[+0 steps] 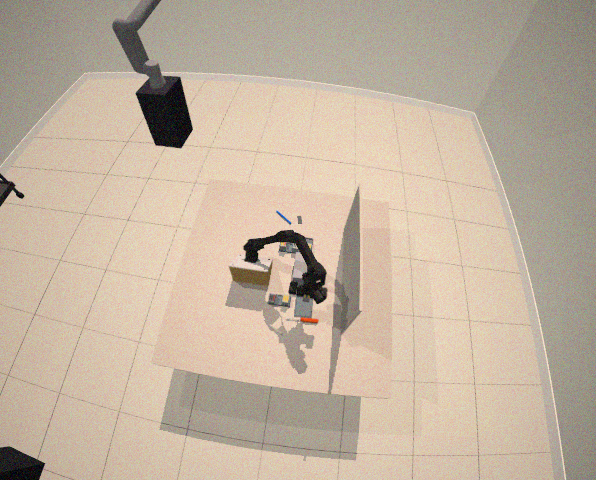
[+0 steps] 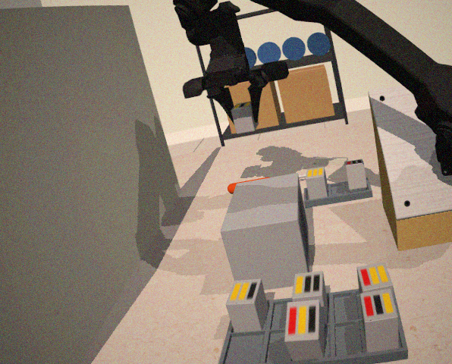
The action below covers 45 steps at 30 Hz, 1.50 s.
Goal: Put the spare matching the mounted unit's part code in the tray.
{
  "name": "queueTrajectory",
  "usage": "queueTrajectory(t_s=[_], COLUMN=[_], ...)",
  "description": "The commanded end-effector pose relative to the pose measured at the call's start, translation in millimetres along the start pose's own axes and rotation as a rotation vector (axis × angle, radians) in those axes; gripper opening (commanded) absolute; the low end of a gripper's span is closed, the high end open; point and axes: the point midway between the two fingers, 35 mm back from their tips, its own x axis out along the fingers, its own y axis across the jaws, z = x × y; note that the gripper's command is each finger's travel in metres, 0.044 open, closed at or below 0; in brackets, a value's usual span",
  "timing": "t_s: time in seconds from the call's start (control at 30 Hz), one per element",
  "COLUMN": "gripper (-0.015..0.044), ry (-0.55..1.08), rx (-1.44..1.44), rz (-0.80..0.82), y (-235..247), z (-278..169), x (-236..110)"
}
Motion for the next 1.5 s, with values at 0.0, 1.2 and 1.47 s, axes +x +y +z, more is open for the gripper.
queueTrajectory(t_s=[0.0, 1.2, 1.47], gripper=[0.0000, 0.0000, 0.0000], ry=[-0.006, -0.004, -0.004], rx=[0.007, 0.007, 0.007], rz=[0.002, 0.001, 0.000], y=[0.5, -4.0, -4.5], z=[-0.1, -1.9, -2.1], x=[5.1, 37.6, 44.8])
